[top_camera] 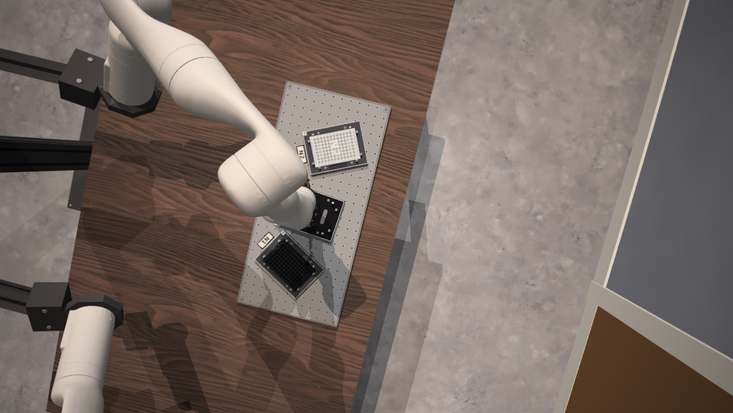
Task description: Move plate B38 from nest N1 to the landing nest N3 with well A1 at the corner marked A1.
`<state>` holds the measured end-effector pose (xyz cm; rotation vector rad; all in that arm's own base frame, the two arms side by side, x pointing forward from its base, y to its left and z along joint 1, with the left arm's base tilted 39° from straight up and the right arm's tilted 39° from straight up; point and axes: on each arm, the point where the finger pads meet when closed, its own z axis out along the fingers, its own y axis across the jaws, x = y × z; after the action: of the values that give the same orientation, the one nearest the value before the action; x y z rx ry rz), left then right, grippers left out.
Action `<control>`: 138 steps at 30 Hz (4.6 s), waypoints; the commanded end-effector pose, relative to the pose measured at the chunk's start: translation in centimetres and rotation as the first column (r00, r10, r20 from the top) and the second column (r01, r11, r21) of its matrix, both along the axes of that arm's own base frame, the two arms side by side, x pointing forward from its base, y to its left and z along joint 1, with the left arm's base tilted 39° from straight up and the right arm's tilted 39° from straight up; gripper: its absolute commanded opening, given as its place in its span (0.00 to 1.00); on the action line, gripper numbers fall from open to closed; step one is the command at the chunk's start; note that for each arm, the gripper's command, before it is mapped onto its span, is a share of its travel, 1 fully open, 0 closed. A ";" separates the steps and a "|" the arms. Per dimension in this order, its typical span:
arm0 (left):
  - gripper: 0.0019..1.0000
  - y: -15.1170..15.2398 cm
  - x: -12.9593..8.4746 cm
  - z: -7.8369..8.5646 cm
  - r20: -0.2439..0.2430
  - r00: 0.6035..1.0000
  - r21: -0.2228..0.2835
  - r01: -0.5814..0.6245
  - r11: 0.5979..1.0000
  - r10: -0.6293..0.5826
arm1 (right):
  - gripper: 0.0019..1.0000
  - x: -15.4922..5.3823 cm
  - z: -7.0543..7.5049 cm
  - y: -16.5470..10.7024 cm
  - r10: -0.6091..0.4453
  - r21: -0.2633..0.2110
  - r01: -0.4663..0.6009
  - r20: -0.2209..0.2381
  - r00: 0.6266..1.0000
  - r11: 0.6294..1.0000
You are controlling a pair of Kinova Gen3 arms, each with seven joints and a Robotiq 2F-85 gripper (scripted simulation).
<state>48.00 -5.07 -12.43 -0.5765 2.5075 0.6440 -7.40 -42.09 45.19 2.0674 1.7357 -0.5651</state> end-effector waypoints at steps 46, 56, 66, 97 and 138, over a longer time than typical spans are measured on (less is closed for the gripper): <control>1.00 11.6 0.3 8.3 -0.005 1.000 -0.003 0.010 1.000 -0.010 | 1.00 -0.2 0.1 0.2 -0.002 -0.001 0.002 -0.002 1.000 1.000; 1.00 11.4 0.4 8.2 0.002 1.000 -0.003 0.003 1.000 -0.003 | 1.00 -0.2 0.1 0.2 -0.002 -0.001 0.002 -0.002 1.000 1.000; 1.00 11.4 0.4 8.2 0.002 1.000 -0.003 0.003 1.000 -0.003 | 1.00 -0.2 0.1 0.2 -0.002 -0.001 0.002 -0.002 1.000 1.000; 1.00 9.5 0.6 6.9 -0.161 0.962 0.081 0.234 0.969 -0.218 | 1.00 -0.2 0.1 0.2 -0.002 -0.001 0.002 -0.002 1.000 1.000; 1.00 -0.6 0.5 -0.2 -0.556 0.618 0.106 0.716 0.690 -0.556 | 1.00 -0.2 0.1 0.2 -0.002 -0.001 0.002 -0.002 1.000 1.000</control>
<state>48.41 -5.43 -12.09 0.7171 2.6766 0.9355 -7.40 -42.09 45.19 2.0674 1.7357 -0.5651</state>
